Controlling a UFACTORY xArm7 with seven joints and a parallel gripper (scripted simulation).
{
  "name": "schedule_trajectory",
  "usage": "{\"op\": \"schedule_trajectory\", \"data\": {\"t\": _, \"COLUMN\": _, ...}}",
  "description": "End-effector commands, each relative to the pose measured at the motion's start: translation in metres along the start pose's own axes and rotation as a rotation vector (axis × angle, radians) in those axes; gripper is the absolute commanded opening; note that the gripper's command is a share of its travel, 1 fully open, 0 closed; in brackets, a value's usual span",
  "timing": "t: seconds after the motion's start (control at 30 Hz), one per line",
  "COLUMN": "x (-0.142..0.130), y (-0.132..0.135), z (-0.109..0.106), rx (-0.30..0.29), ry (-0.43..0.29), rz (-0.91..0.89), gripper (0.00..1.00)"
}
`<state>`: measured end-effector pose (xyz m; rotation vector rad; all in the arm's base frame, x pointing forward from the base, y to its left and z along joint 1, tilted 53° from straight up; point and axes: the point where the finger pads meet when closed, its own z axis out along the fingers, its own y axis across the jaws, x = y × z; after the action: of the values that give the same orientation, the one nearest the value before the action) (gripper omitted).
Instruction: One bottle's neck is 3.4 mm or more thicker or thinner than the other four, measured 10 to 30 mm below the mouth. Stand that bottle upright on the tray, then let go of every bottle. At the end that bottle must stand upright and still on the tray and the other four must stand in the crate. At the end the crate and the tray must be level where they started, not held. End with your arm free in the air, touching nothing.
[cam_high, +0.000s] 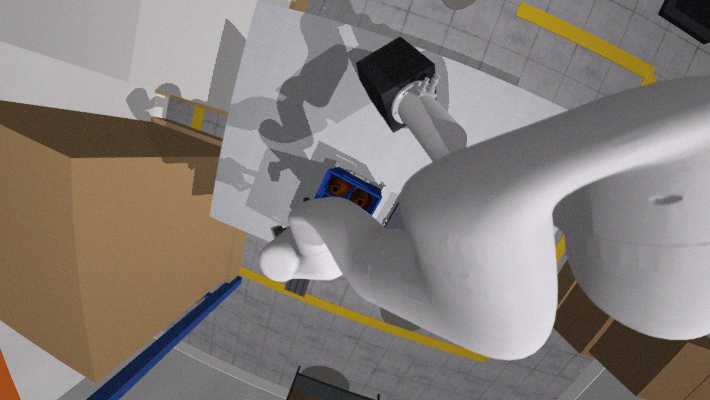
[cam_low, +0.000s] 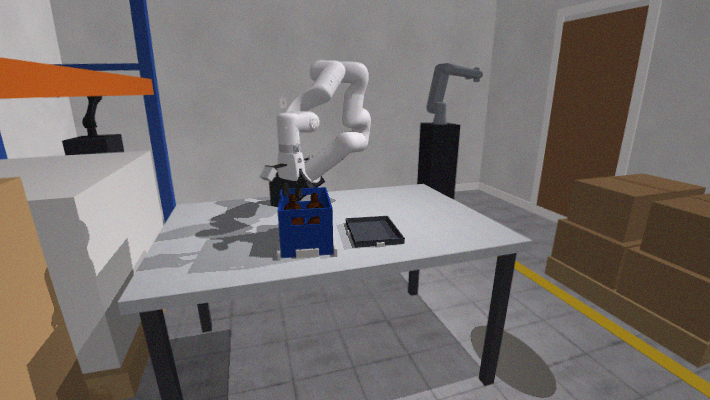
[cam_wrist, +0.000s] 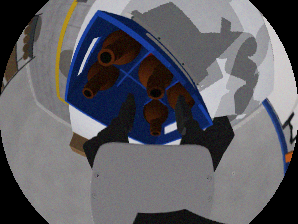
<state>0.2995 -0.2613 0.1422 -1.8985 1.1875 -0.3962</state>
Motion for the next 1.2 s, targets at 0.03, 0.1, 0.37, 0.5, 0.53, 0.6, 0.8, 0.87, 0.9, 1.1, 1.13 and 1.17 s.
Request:
{"op": "schedule_trajectory", "data": {"t": 0.03, "x": 0.001, "y": 0.0, "z": 0.0, "rx": 0.0, "ry": 0.004, "rz": 0.0, "gripper": 0.65}}
{"op": "schedule_trajectory", "data": {"t": 0.1, "x": 0.001, "y": 0.0, "z": 0.0, "rx": 0.0, "ry": 0.004, "rz": 0.0, "gripper": 0.65}}
{"op": "schedule_trajectory", "data": {"t": 0.37, "x": 0.001, "y": 0.0, "z": 0.004, "rx": 0.0, "ry": 0.004, "rz": 0.0, "gripper": 0.65}}
{"op": "schedule_trajectory", "data": {"t": 0.5, "x": 0.001, "y": 0.0, "z": 0.008, "rx": 0.0, "ry": 0.004, "rz": 0.0, "gripper": 0.65}}
{"op": "schedule_trajectory", "data": {"t": 0.53, "x": 0.001, "y": 0.0, "z": 0.009, "rx": 0.0, "ry": 0.004, "rz": 0.0, "gripper": 0.65}}
{"op": "schedule_trajectory", "data": {"t": 0.6, "x": 0.001, "y": 0.0, "z": 0.012, "rx": 0.0, "ry": 0.004, "rz": 0.0, "gripper": 0.65}}
{"op": "schedule_trajectory", "data": {"t": 0.8, "x": 0.001, "y": 0.0, "z": 0.016, "rx": 0.0, "ry": 0.004, "rz": 0.0, "gripper": 0.65}}
{"op": "schedule_trajectory", "data": {"t": 0.87, "x": 0.001, "y": 0.0, "z": 0.019, "rx": 0.0, "ry": 0.004, "rz": 0.0, "gripper": 0.65}}
{"op": "schedule_trajectory", "data": {"t": 0.9, "x": 0.001, "y": 0.0, "z": 0.02, "rx": 0.0, "ry": 0.004, "rz": 0.0, "gripper": 0.65}}
{"op": "schedule_trajectory", "data": {"t": 1.1, "x": 0.001, "y": 0.0, "z": 0.028, "rx": 0.0, "ry": 0.004, "rz": 0.0, "gripper": 0.65}}
{"op": "schedule_trajectory", "data": {"t": 1.13, "x": 0.001, "y": 0.0, "z": 0.029, "rx": 0.0, "ry": 0.004, "rz": 0.0, "gripper": 0.65}}
{"op": "schedule_trajectory", "data": {"t": 1.17, "x": 0.001, "y": 0.0, "z": 0.03, "rx": 0.0, "ry": 0.004, "rz": 0.0, "gripper": 0.65}}
